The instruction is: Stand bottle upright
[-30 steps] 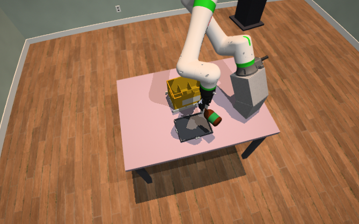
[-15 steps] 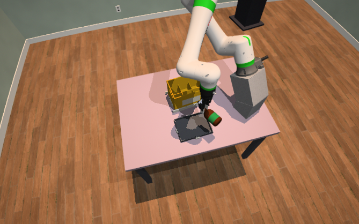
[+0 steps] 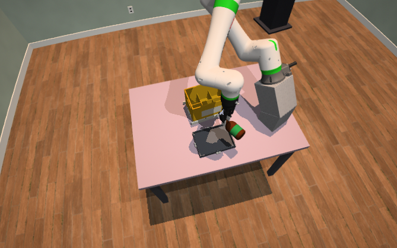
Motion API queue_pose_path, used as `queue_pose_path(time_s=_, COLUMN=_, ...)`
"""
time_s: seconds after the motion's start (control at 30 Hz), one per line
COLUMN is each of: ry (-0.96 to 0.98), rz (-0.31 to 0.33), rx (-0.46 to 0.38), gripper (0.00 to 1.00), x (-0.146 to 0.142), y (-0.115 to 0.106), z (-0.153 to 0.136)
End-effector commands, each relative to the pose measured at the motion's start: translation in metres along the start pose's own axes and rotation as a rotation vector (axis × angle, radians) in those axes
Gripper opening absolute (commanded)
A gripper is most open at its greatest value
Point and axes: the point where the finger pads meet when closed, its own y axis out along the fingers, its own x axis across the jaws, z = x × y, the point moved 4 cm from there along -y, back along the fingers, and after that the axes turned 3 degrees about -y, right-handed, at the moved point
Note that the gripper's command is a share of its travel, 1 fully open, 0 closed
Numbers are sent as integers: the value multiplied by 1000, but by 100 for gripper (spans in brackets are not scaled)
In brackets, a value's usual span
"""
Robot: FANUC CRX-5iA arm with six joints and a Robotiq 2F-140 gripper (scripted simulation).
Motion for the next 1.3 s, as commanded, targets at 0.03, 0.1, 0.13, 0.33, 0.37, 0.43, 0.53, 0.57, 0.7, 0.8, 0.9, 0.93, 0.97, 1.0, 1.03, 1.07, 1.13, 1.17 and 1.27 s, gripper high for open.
queue_pose_path(time_s=0.03, ry=0, rz=0, rx=0, gripper=0, x=0, y=0, z=0)
queue_pose_path(time_s=0.1, ry=0, rz=0, rx=0, gripper=0, x=0, y=0, z=0)
queue_pose_path(time_s=0.13, ry=-1, rz=0, rx=0, gripper=0, x=0, y=0, z=0)
queue_pose_path(time_s=0.33, ry=-32, rz=0, rx=0, gripper=0, x=0, y=0, z=0)
queue_pose_path(time_s=0.37, ry=-43, rz=0, rx=0, gripper=0, x=0, y=0, z=0)
queue_pose_path(time_s=0.43, ry=-43, rz=0, rx=0, gripper=0, x=0, y=0, z=0)
queue_pose_path(time_s=0.53, ry=-83, rz=0, rx=0, gripper=0, x=0, y=0, z=0)
queue_pose_path(time_s=0.57, ry=-99, rz=0, rx=0, gripper=0, x=0, y=0, z=0)
queue_pose_path(time_s=0.7, ry=-163, rz=0, rx=0, gripper=0, x=0, y=0, z=0)
queue_pose_path(time_s=0.8, ry=-207, rz=0, rx=0, gripper=0, x=0, y=0, z=0)
queue_pose_path(time_s=0.9, ry=-239, rz=0, rx=0, gripper=0, x=0, y=0, z=0)
queue_pose_path(time_s=0.93, ry=-247, rz=0, rx=0, gripper=0, x=0, y=0, z=0)
queue_pose_path(time_s=0.97, ry=-247, rz=0, rx=0, gripper=0, x=0, y=0, z=0)
queue_pose_path(time_s=1.0, ry=-247, rz=0, rx=0, gripper=0, x=0, y=0, z=0)
queue_pose_path(time_s=1.03, ry=-253, rz=0, rx=0, gripper=0, x=0, y=0, z=0)
queue_pose_path(time_s=1.07, ry=-257, rz=0, rx=0, gripper=0, x=0, y=0, z=0)
queue_pose_path(time_s=1.13, ry=-261, rz=0, rx=0, gripper=0, x=0, y=0, z=0)
queue_pose_path(time_s=1.17, ry=-262, rz=0, rx=0, gripper=0, x=0, y=0, z=0)
queue_pose_path(time_s=1.27, ry=-262, rz=0, rx=0, gripper=0, x=0, y=0, z=0)
